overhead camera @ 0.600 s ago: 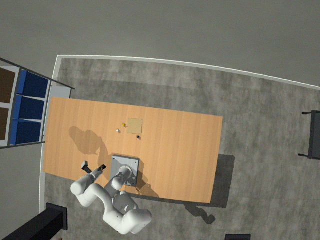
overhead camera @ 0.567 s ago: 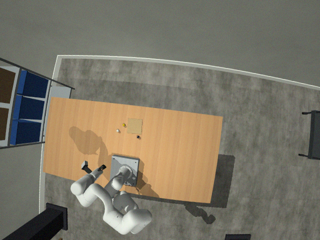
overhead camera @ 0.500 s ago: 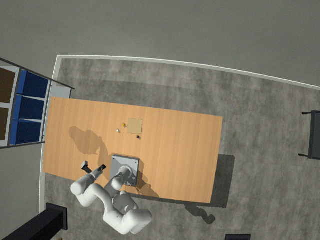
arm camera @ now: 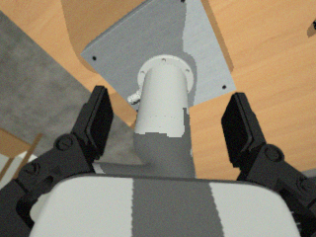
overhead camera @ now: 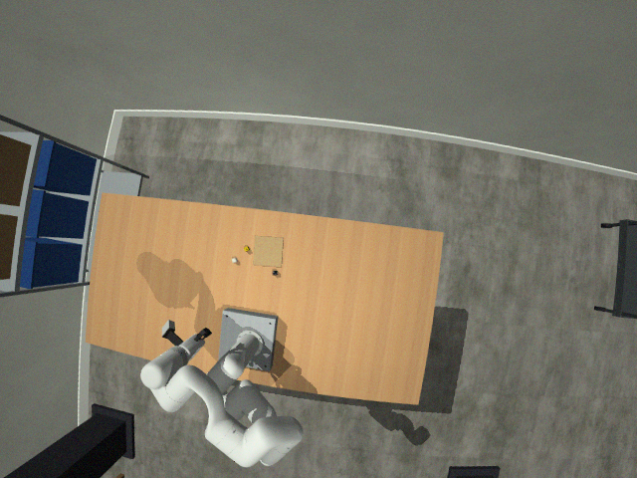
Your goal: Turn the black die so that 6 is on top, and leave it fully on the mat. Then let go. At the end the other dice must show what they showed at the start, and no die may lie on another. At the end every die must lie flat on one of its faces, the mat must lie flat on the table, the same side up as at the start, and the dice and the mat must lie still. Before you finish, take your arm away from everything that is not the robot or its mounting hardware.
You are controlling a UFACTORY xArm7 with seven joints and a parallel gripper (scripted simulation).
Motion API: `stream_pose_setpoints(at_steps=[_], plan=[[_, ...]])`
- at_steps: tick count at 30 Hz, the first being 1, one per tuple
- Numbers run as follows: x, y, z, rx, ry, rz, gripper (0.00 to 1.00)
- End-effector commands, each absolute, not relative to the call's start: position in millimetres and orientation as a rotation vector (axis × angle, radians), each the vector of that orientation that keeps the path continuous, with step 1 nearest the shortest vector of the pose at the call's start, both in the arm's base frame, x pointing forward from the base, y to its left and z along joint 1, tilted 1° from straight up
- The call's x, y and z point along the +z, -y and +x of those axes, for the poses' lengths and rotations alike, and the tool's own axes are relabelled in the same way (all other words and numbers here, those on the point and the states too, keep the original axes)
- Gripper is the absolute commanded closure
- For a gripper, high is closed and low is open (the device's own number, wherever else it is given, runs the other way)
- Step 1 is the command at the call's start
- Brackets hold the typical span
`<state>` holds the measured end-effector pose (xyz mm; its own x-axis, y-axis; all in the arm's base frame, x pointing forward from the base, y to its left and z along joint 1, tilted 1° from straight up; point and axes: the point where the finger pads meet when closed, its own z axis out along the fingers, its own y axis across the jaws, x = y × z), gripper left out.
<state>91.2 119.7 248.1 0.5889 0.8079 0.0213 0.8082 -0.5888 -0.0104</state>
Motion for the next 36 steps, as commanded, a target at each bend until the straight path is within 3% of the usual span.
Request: stream_pose_setpoints(at_steps=[1, 17, 36], plan=[[249.2, -120.6, 92.5, -0.024, 1.407, -2.784, 0.00], [235.0, -133.0, 179.9, 0.082, 0.734, -2.903, 0.00], [175.0, -63.5, 299.3, 0.128, -0.224, -2.967, 0.00]])
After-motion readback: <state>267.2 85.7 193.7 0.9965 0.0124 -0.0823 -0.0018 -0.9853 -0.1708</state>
